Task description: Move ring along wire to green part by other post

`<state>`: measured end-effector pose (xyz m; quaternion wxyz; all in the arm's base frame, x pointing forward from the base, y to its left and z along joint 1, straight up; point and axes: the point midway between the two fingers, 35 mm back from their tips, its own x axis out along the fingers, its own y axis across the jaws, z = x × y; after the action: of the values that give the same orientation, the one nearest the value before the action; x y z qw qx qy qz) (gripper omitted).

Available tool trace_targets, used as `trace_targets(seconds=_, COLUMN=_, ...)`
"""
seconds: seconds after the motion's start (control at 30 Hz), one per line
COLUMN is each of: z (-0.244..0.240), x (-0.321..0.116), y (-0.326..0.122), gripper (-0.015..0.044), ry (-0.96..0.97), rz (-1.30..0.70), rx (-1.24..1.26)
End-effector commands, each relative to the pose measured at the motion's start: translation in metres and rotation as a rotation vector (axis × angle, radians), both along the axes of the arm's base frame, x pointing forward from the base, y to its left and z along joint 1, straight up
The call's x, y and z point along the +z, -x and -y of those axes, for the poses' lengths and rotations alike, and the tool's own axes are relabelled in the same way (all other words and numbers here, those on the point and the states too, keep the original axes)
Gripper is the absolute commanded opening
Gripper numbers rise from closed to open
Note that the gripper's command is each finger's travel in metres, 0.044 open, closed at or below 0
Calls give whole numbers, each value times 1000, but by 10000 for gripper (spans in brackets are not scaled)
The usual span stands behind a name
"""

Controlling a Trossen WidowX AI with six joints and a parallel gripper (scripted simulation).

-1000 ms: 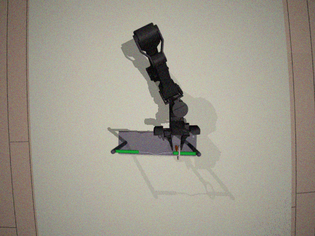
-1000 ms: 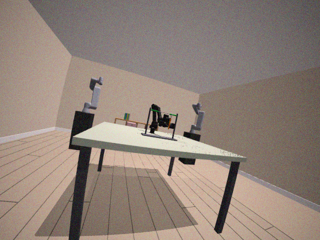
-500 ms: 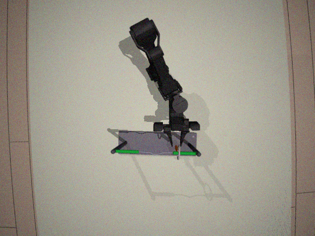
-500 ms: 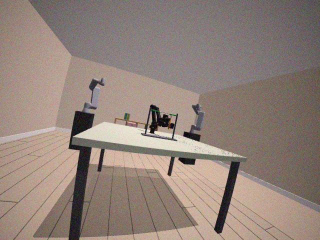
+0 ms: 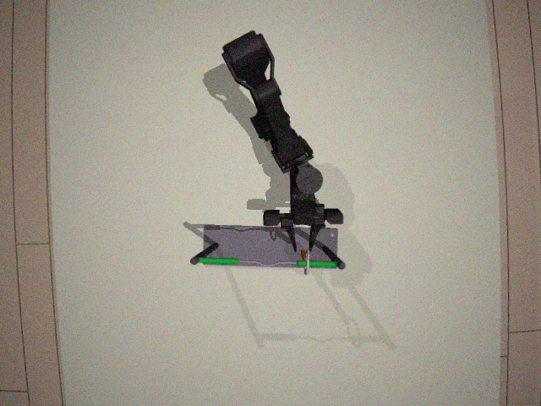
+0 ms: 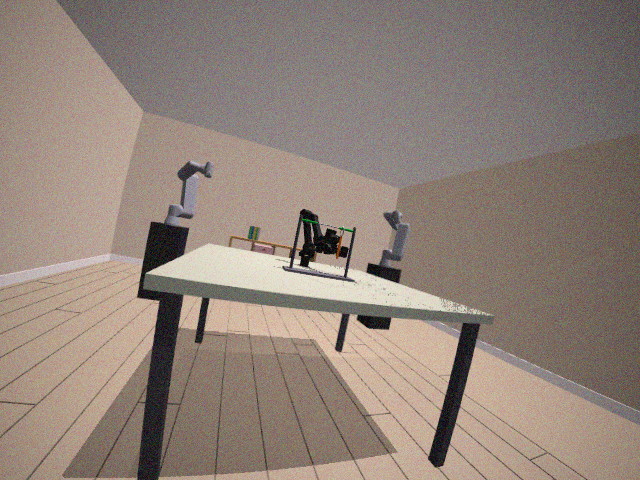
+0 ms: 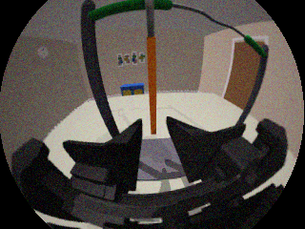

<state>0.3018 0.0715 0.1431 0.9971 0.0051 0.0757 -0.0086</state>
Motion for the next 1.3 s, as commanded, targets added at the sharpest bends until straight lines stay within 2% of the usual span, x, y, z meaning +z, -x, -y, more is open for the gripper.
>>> trace_targets(seconds=0.0, z=1, x=-2, y=1, gripper=160, ry=-1, rz=-6, rx=-5)
trace_targets(seconds=0.2, z=1, x=-2, y=1, gripper=160, ry=-1, rz=-6, rx=-5)
trace_targets(seconds=0.57, z=1, x=5, y=49, gripper=440, ry=-1, rz=-4, rx=0)
trace_targets(seconds=1.27, z=1, x=5, y=49, gripper=440, ry=-1, rz=-4, rx=0)
